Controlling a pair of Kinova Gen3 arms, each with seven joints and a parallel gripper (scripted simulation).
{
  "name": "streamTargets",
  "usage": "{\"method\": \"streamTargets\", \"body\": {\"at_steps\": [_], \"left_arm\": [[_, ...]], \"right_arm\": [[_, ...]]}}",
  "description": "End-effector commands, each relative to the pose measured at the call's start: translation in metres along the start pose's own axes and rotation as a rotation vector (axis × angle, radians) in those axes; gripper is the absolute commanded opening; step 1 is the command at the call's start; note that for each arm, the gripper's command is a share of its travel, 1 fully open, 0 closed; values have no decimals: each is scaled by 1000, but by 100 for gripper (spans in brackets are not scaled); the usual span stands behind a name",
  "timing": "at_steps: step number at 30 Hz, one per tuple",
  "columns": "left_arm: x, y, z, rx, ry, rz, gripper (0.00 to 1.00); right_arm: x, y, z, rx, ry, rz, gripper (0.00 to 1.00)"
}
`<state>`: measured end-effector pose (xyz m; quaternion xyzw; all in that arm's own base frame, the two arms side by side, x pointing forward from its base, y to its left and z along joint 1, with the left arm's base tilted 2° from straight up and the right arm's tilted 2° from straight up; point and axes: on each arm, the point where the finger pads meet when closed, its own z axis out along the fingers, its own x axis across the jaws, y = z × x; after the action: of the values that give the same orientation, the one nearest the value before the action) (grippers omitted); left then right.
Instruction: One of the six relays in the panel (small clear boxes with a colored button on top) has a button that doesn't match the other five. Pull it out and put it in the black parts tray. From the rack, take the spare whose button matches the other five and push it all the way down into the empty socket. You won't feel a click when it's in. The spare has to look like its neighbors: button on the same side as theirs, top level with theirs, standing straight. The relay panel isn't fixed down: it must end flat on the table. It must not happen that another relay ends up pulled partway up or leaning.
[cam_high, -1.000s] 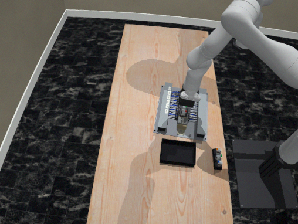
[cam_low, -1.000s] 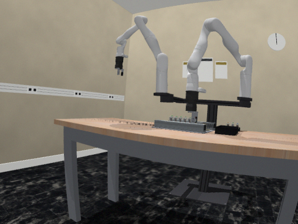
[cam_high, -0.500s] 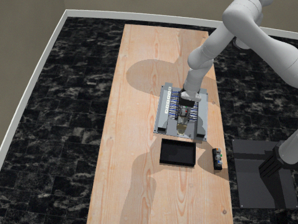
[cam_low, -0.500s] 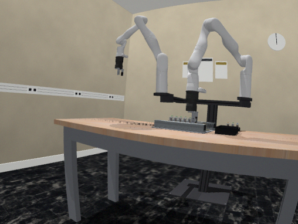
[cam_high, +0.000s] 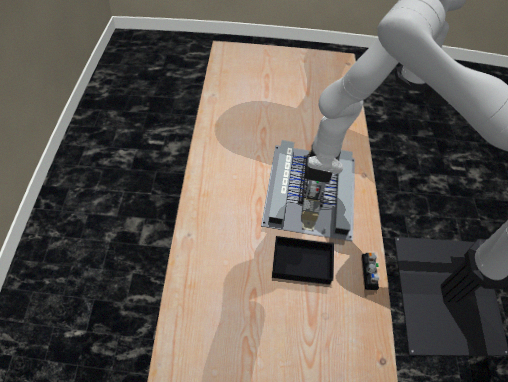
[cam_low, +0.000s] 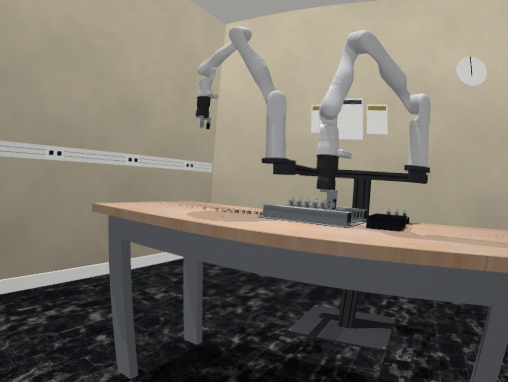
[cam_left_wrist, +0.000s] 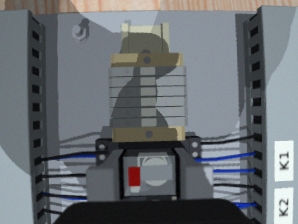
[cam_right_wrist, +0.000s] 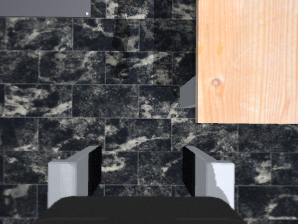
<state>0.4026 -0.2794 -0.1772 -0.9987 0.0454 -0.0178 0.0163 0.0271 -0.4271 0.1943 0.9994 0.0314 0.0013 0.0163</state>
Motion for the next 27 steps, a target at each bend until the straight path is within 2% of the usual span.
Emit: {"method": "streamTargets", "body": {"at_steps": [1, 27], "left_arm": [[1, 1, -1, -2, 0, 0, 0], [2, 1, -2, -2, -25, 0, 0]], "right_arm": [[0, 0, -1, -2, 0, 0, 100], [0, 0, -1, -2, 0, 0, 100]]}}
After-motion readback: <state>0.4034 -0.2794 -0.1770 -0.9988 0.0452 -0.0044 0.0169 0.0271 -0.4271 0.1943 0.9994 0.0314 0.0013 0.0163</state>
